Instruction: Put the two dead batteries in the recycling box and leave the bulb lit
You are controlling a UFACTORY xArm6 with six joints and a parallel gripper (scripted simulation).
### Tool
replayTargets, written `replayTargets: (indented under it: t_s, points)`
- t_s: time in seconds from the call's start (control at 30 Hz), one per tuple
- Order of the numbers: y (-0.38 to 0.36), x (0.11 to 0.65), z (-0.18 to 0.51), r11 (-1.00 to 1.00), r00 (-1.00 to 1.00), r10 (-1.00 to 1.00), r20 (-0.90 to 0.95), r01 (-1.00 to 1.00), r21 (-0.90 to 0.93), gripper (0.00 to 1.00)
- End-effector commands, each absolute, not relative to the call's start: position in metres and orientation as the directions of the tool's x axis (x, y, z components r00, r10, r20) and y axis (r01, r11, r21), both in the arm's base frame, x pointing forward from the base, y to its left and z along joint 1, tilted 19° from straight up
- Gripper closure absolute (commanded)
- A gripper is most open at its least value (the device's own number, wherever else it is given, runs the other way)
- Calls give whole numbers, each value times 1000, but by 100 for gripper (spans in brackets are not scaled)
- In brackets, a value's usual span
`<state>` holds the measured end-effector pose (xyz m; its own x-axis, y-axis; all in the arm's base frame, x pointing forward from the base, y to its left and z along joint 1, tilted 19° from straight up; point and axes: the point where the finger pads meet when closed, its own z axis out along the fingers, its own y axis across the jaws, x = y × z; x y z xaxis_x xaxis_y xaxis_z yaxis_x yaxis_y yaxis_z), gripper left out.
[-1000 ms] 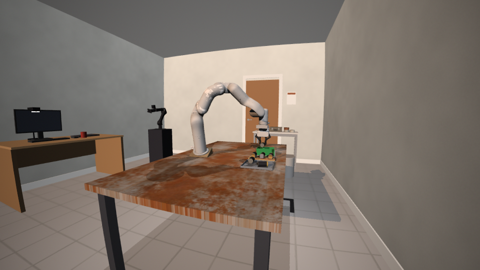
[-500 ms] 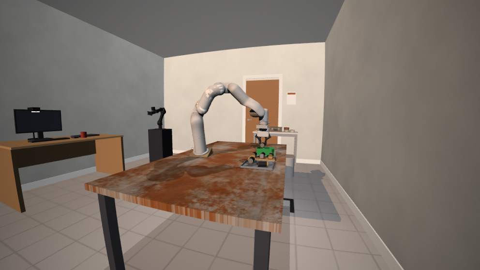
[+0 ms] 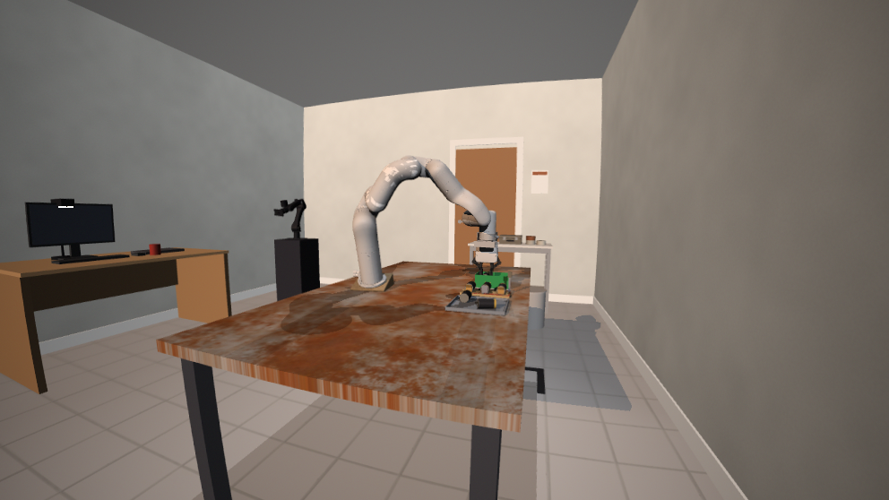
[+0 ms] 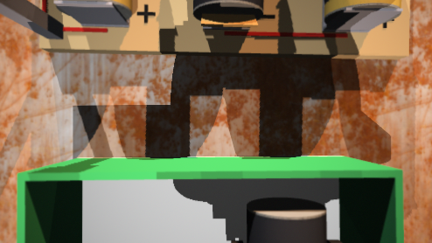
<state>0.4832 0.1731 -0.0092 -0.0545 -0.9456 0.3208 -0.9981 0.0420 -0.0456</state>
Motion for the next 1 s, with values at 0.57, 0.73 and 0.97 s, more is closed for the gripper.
replayTargets:
  t_s: [0.57,0.73,0.97]
  points:
    - [167,488,-30,41,-56,-947,317,-998,-54,72]
    - [167,488,-30,41,-56,-947,317,-998,-54,49]
    - [167,488,-30,41,-56,-947,317,-998,-54,49]
